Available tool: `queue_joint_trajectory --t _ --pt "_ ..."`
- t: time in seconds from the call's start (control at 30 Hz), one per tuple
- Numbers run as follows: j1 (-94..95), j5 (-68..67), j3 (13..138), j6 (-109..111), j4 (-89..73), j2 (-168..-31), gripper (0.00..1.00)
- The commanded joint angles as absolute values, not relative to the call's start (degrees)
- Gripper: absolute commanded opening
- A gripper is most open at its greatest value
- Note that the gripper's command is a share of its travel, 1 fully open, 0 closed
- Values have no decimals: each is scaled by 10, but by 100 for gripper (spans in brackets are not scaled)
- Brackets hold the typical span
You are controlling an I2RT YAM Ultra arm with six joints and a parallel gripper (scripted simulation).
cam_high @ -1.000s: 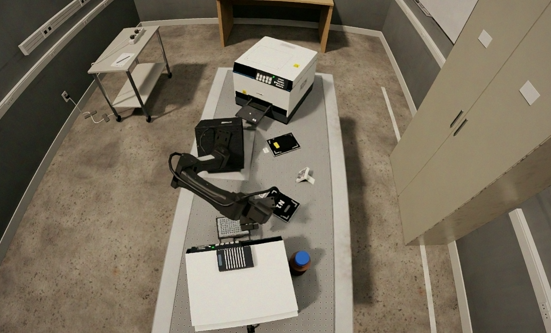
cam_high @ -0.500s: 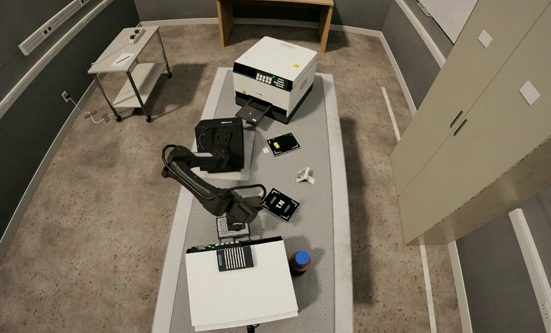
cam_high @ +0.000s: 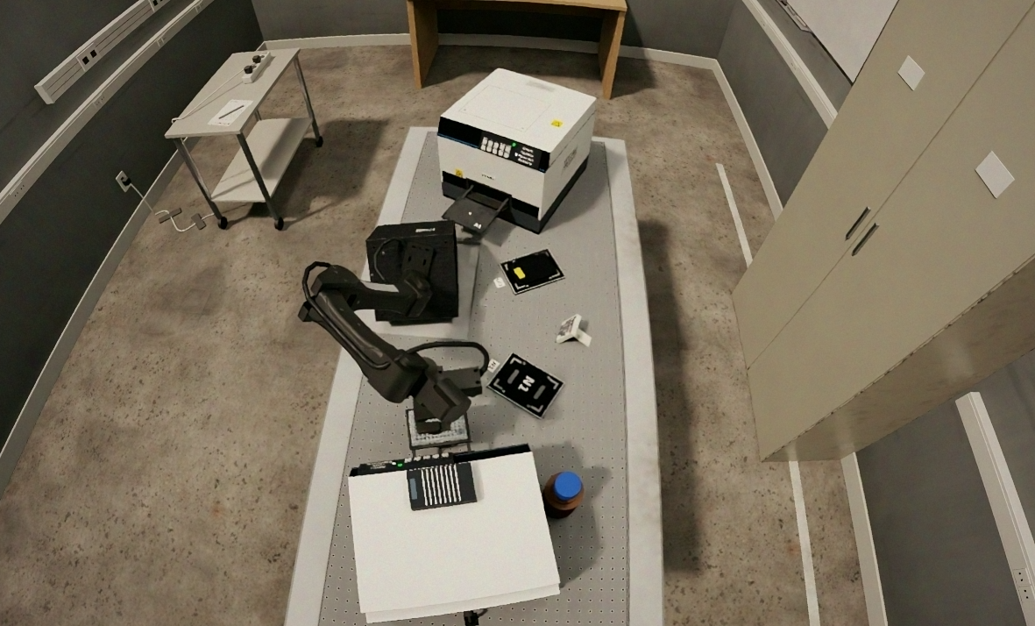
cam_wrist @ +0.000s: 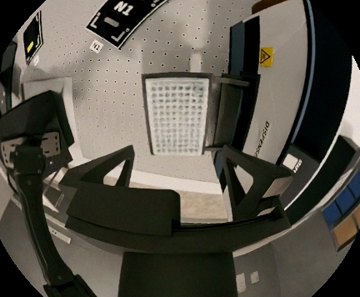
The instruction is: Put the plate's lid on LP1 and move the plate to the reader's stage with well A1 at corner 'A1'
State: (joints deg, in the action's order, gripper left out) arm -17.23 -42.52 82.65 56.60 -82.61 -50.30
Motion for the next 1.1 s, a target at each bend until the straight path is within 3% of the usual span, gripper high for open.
queue_joint_trajectory --t 0.0,1.07 --pt "-178 -413 833 573 -829 -499 100" --pt "-337 -303 733 714 -671 -470 100"
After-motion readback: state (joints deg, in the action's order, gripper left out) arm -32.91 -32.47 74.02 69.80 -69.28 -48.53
